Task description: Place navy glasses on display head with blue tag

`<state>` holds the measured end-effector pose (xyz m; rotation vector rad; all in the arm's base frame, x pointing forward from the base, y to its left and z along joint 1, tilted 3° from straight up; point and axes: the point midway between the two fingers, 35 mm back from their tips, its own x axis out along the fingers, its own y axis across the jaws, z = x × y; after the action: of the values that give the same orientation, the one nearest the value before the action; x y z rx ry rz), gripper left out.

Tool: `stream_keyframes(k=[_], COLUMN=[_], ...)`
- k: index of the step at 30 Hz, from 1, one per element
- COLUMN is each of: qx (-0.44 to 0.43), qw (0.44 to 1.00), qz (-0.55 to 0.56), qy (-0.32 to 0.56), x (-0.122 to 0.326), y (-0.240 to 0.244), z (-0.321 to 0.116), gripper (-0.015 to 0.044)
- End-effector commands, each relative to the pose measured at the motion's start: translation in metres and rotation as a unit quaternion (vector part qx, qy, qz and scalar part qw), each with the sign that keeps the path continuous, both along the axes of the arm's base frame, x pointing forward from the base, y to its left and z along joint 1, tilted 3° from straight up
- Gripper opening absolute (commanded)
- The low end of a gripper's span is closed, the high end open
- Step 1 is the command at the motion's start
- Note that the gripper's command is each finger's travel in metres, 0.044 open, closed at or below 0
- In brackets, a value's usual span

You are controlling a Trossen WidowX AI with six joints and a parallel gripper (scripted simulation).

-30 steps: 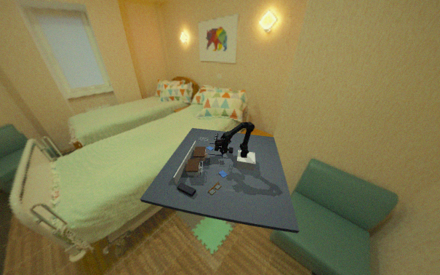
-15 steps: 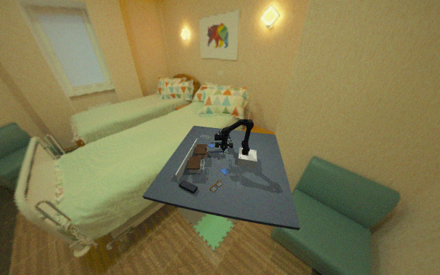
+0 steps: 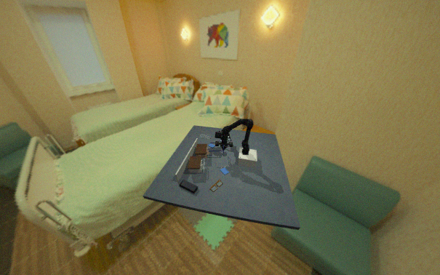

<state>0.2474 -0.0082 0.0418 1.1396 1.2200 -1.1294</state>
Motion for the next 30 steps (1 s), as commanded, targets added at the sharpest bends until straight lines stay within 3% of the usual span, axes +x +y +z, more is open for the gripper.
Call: stream_keyframes(k=[1, 6, 17, 30], qx=[0.008, 0.007, -0.009, -0.001], qw=[1.0, 0.998, 1.0, 1.0], qz=[0.002, 0.003, 0.002, 0.003], qy=[-0.028, -0.054, -0.002, -0.021], x=[0.0, -0.002, -0.003, -0.003], y=[0.0, -0.001, -0.001, -0.002], z=[-0.003, -0.009, -0.021, -0.038], gripper=[0.0, 0.0, 0.0, 0.0])
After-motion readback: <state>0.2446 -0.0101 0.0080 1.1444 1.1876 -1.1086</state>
